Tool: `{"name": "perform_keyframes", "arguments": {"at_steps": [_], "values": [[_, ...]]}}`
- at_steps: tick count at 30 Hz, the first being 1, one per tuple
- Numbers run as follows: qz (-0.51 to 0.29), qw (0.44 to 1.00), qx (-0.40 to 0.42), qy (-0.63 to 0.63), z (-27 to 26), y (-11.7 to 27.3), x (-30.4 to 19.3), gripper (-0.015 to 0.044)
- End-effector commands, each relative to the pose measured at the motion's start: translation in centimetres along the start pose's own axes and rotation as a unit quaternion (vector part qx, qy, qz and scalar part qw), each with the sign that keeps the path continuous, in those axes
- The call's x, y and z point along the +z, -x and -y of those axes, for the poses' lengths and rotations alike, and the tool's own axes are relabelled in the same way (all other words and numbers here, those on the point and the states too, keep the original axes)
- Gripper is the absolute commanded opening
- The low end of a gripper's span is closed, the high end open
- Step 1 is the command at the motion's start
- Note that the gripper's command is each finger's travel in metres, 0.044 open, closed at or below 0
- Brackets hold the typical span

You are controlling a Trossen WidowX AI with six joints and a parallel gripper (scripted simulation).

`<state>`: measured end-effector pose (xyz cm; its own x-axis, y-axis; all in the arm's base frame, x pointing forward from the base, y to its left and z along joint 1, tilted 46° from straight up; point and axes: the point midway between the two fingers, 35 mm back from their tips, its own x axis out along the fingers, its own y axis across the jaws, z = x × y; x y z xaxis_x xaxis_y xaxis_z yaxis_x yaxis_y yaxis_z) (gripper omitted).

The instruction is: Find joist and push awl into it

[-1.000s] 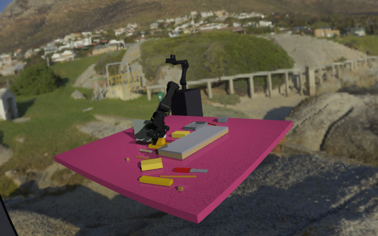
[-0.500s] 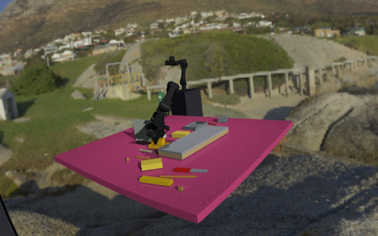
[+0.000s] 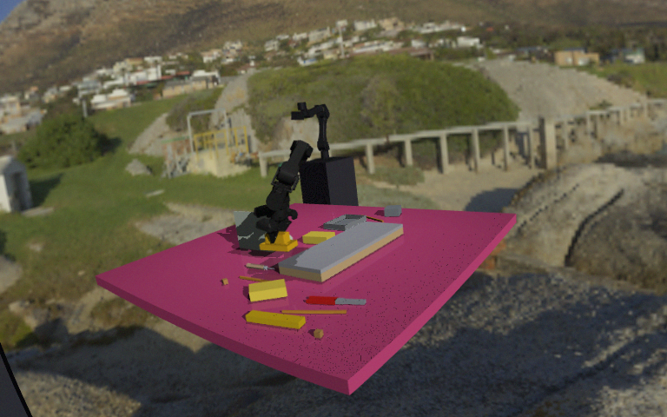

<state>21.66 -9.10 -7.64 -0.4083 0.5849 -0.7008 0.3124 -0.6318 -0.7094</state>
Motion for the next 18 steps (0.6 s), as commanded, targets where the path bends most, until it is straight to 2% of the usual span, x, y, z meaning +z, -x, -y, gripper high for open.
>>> {"name": "perform_keyframes", "arguments": {"at_steps": [1, 5, 10, 18], "values": [[-0.001, 1.0, 0.009, 0.003, -0.1, 3.0, 0.8, 0.0], [-0.001, 1.0, 0.008, 0.003, 0.2, 5.1, 1.7, 0.0], [-0.003, 1.0, 0.009, 0.012, 0.1, 5.2, 1.6, 0.0], [-0.025, 0.99, 0.02, 0.138, -0.9, 5.8, 0.2, 0.0]]}}
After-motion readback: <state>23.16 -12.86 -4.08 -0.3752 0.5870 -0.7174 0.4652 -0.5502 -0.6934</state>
